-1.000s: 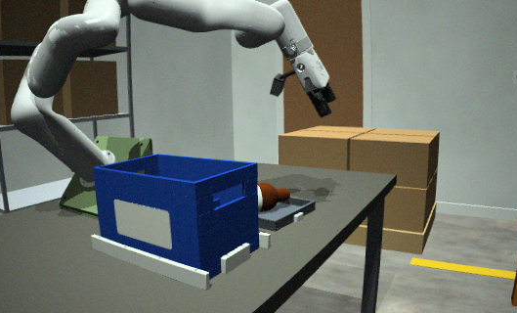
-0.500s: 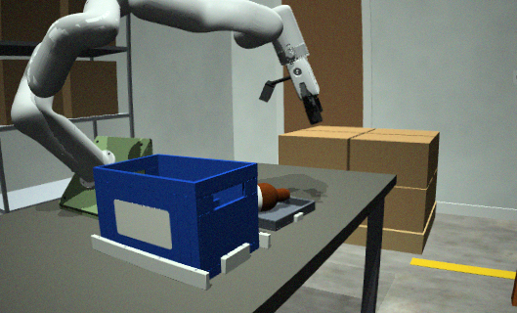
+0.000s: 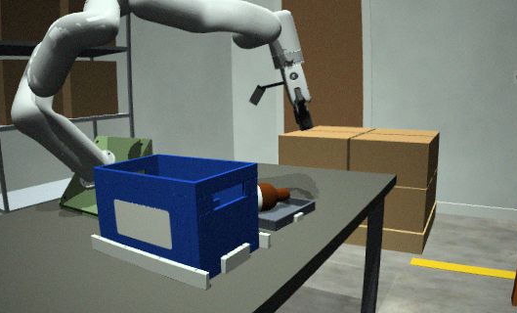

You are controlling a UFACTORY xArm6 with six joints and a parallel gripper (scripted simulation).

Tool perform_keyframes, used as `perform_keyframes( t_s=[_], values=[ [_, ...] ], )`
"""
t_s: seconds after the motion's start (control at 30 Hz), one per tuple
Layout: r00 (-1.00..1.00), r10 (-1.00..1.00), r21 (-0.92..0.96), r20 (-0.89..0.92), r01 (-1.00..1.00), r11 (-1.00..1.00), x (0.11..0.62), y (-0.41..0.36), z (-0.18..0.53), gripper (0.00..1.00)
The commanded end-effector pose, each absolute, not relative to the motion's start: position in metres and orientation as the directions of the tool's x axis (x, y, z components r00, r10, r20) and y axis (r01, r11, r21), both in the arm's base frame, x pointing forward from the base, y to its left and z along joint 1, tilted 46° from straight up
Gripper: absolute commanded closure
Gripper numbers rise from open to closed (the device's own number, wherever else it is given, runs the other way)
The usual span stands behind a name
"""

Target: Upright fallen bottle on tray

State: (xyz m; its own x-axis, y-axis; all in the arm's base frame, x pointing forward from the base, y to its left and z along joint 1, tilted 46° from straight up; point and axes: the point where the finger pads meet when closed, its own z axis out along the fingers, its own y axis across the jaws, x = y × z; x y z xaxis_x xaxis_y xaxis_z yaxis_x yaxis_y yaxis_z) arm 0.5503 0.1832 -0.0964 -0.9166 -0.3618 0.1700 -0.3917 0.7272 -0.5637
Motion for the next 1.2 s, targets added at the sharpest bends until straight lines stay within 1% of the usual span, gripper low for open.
perform_keyframes(
  t_s=[0.0,0.07,0.1,0.4,0.47,0.53,0.67,0.93,0.97,1.17],
  values=[
    [-0.914,-0.366,-0.564,0.174,-0.397,0.724,0.551,0.184,-0.094,0.0],
    [-0.853,-0.408,-0.549,0.326,-0.522,0.653,0.528,0.17,-0.094,0.0],
    [-0.842,-0.413,-0.544,0.346,-0.539,0.643,0.525,0.168,-0.094,0.0],
    [-0.842,-0.413,-0.544,0.346,-0.539,0.643,0.525,0.168,-0.094,0.0],
    [-0.766,-0.435,-0.502,0.473,-0.64,0.582,0.504,0.157,-0.092,0.0],
    [-0.729,-0.441,-0.477,0.524,-0.68,0.557,0.496,0.152,-0.091,0.0],
    [-0.696,-0.444,-0.454,0.564,-0.71,0.537,0.488,0.148,-0.09,0.0],
    [-0.694,-0.444,-0.453,0.566,-0.712,0.536,0.488,0.148,-0.09,0.0],
    [-0.694,-0.444,-0.453,0.566,-0.712,0.536,0.488,0.148,-0.09,1.0],
    [-0.694,-0.444,-0.453,0.566,-0.712,0.536,0.488,0.148,-0.09,1.0]
  ],
)
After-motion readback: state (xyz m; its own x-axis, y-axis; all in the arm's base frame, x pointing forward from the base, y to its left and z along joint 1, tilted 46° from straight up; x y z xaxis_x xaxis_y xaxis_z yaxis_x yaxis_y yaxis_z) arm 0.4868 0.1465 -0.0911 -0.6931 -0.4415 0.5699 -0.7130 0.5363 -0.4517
